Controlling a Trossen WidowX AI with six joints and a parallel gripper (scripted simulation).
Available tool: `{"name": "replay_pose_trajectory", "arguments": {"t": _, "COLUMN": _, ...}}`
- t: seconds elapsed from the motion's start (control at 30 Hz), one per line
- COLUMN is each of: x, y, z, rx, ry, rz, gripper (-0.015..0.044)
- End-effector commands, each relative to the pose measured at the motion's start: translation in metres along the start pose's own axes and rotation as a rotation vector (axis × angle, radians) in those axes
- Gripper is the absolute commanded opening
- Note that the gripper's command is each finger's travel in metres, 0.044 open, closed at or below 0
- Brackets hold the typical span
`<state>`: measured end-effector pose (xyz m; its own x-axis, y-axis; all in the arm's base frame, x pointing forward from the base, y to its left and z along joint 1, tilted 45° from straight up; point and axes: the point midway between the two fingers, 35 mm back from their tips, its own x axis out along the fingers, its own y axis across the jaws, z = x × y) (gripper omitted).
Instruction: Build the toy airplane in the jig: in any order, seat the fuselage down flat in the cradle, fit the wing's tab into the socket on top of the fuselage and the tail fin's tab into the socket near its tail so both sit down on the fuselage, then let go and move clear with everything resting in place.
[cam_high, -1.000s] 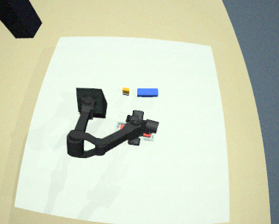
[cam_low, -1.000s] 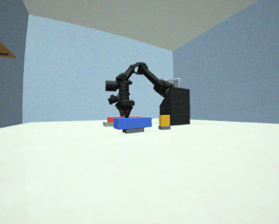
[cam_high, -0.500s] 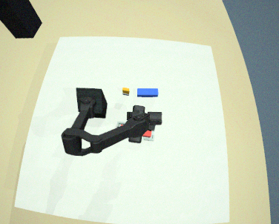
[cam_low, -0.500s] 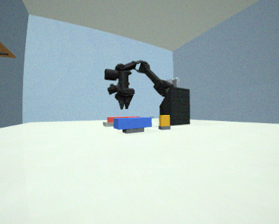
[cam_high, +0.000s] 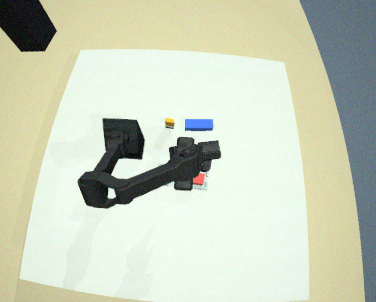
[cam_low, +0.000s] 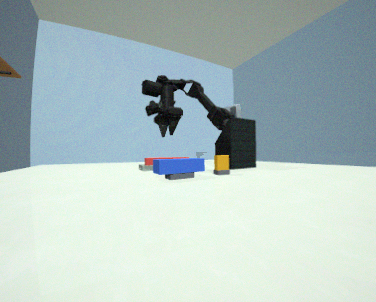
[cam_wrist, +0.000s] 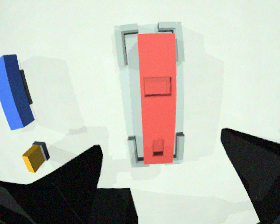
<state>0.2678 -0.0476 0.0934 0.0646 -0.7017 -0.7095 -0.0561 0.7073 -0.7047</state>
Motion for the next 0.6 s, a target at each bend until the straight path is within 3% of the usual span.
{"name": "replay_pose_trajectory", "arguments": {"t": 0.0, "x": 0.001, "y": 0.001, "z": 0.000, "rx": -0.060, "ry": -0.001, "rz": 0.003, "gripper": 0.0440}}
{"name": "replay_pose_trajectory", "arguments": {"t": 0.23, "x": 0.000, "y": 0.017, "z": 0.010, "rx": -0.075, "ry": -0.005, "rz": 0.013, "gripper": 0.0440}}
{"name": "replay_pose_trajectory", "arguments": {"t": 0.57, "x": -0.005, "y": 0.134, "z": 0.055, "rx": -0.107, "ry": -0.010, "rz": 0.040, "gripper": 0.0440}}
